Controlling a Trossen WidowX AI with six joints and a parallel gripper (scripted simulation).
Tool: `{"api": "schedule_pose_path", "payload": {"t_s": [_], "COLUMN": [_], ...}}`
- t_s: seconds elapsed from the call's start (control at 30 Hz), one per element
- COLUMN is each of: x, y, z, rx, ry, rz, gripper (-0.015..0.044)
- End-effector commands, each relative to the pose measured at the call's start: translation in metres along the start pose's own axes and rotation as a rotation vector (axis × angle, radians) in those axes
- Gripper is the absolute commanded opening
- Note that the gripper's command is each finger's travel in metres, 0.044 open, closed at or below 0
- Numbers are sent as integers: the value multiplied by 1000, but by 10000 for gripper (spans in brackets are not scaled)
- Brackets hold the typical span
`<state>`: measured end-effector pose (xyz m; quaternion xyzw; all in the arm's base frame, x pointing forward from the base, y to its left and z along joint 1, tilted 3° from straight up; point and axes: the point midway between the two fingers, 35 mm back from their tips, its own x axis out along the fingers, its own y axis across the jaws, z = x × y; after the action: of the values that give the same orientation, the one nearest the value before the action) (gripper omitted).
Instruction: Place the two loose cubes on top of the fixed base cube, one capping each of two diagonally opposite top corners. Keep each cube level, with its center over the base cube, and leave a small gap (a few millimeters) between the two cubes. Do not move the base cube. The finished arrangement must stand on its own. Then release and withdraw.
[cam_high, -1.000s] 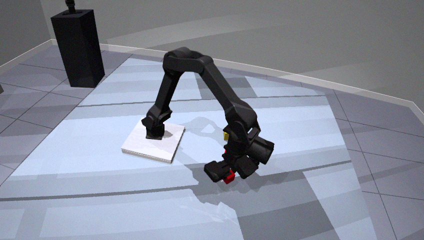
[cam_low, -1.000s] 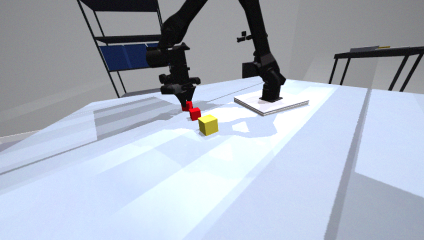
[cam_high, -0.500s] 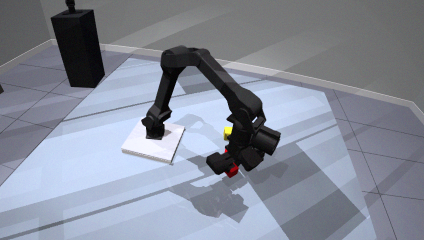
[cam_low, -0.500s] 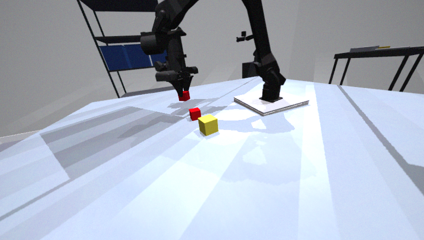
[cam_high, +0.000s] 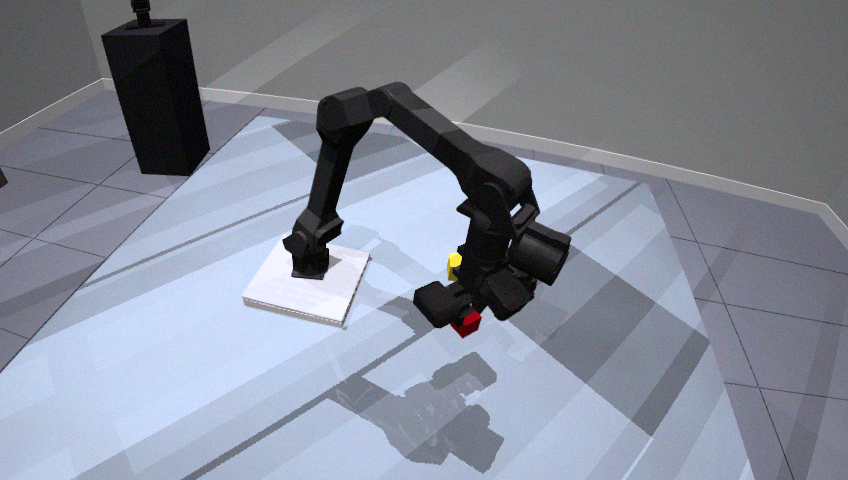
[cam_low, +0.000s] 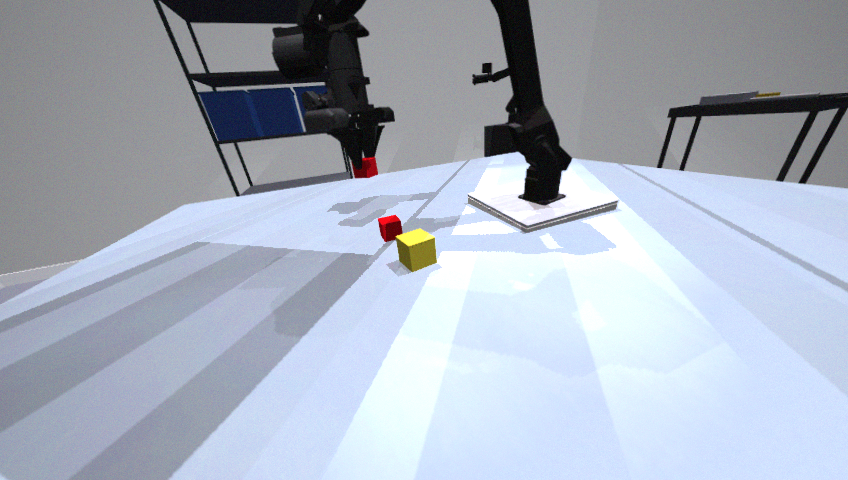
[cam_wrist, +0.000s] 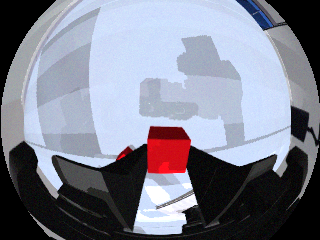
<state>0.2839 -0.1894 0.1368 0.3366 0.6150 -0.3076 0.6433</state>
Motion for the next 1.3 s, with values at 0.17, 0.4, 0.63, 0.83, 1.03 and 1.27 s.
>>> {"api": "schedule_pose_path", "payload": {"t_s": [0.17,0.4,0.63,0.83,1.03,1.27], "x": [-15,-11,-6,-3,0,3], "y": [4,24,43,58,71,85], "z": [-4,-15,-28,-39,-50,-64], "rx": [-13,-56,-99,-128,-134,-140], "ry": [-7,-10,-13,-14,-11,-8], "rz": [7,13,20,25,25,25], "gripper": [105,105,105,105,105,105]}}
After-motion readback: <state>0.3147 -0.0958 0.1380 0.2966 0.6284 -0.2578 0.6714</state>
